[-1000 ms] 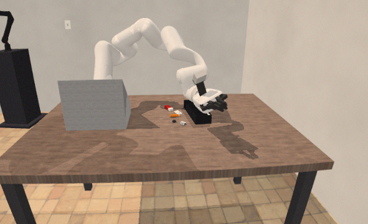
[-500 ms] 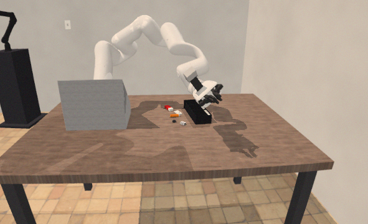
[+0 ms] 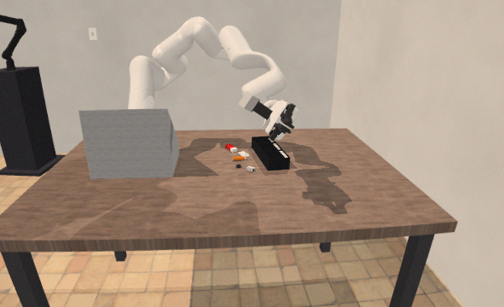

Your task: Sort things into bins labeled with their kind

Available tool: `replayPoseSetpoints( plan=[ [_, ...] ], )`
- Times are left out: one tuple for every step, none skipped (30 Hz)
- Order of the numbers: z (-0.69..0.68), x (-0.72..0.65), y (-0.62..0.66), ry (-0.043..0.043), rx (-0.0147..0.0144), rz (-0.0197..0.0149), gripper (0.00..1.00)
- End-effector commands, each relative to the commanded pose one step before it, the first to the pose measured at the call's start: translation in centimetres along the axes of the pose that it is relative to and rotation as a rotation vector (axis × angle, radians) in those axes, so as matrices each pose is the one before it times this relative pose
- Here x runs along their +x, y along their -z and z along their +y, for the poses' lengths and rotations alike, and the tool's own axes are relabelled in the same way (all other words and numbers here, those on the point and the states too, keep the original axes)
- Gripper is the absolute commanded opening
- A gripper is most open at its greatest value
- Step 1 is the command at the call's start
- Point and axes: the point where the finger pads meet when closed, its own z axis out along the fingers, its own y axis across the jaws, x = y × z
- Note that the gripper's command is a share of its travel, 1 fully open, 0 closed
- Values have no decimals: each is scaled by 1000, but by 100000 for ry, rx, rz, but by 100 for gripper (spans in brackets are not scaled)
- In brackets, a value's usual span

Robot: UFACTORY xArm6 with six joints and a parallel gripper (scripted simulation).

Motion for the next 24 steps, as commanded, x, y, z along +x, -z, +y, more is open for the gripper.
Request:
replayPoseSetpoints(
  plan=[
    [-316, 1054, 496, -14292, -5087, 4665, 7],
    [-33, 737, 377, -2247, -713, 802, 7],
    [-28, 440, 222, -2144, -696, 743, 7],
    [0, 1, 1, -2148, -733, 728, 7],
    [0, 1, 0, -2132, -789, 738, 7],
    [0, 1, 0, -2128, -784, 744, 7],
    [0, 0, 0, 0, 0, 0, 7],
    [0, 0, 0, 0, 0, 0, 7],
    [-36, 730, 394, -5888, -2019, 2142, 7],
    [-43, 445, 231, -2195, -676, 806, 7],
    [0, 1, 1, -1763, -566, 634, 7],
    [0, 1, 0, -1935, -694, 721, 7],
    [0, 1, 0, -1786, -634, 666, 7],
    [-53, 724, 401, -2429, -734, 969, 7],
    [-42, 452, 246, -2135, -650, 832, 7],
    [0, 1, 1, -2139, -678, 813, 7],
    [-1, 1, 0, -2131, -722, 824, 7],
    [0, 2, 0, -2122, -722, 828, 7],
    [-55, 719, 410, -2125, -600, 902, 7],
    [-47, 474, 262, -2124, -622, 873, 7],
    [2, -9, 0, -2138, -654, 864, 7],
    [-1, 2, 0, -2132, -697, 864, 7],
    [-1, 2, 0, -2118, -693, 863, 7],
    [0, 0, 0, 0, 0, 0, 7]
  ],
)
